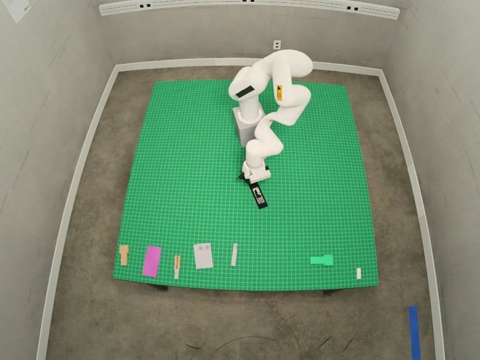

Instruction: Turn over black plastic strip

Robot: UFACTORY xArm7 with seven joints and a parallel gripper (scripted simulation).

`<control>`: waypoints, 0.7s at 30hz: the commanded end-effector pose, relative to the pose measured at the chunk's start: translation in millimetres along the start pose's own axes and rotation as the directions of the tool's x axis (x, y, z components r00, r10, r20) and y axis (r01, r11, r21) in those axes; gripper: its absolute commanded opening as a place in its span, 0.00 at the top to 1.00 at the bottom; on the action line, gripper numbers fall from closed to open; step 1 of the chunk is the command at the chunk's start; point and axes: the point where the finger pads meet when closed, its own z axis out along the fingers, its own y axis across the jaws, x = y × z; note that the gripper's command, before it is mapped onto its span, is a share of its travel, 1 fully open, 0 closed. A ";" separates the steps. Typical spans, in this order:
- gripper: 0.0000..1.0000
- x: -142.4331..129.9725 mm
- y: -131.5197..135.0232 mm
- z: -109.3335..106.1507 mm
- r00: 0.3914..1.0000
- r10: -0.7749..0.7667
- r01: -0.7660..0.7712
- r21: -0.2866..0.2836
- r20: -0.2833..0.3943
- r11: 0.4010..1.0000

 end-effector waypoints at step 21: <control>0.35 1.7 -0.3 19.8 1.000 0.001 -0.001 0.000 -0.003 1.000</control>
